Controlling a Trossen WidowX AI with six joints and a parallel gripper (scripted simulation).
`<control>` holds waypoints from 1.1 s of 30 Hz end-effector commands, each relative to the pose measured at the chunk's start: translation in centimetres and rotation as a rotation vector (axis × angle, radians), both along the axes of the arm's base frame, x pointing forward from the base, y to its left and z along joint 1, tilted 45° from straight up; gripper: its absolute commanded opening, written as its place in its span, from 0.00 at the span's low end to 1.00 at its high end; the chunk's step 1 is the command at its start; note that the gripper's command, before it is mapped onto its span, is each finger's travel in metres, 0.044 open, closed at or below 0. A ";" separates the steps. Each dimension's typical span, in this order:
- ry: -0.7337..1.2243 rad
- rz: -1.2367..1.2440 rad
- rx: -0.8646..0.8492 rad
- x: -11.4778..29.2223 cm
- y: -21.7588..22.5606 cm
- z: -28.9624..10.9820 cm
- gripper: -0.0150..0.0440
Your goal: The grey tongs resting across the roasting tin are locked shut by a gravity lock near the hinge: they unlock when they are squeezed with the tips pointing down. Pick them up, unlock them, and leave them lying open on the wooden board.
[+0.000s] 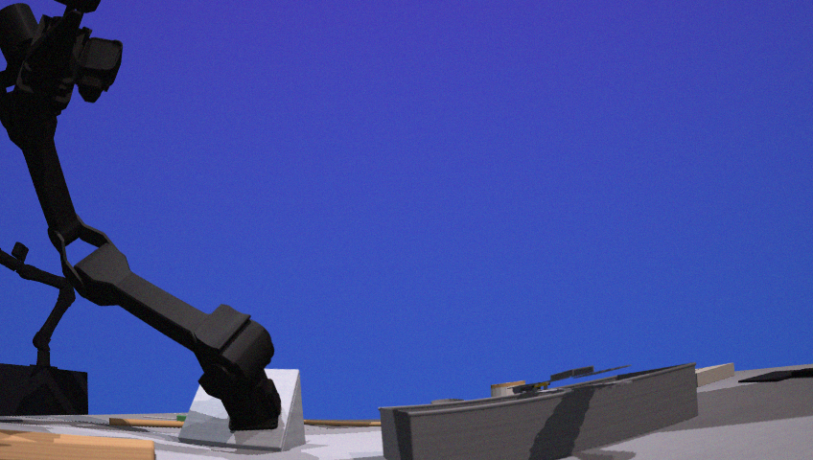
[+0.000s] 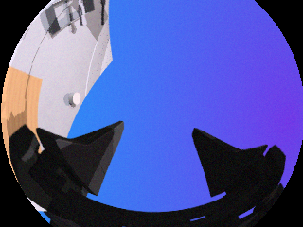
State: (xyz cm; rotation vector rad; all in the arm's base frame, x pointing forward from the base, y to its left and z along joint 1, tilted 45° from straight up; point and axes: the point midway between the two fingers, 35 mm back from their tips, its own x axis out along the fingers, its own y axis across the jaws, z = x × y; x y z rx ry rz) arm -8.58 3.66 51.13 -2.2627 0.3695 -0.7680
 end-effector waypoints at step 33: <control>0.905 -0.134 0.527 38.5 -11.1 -24.6 0.69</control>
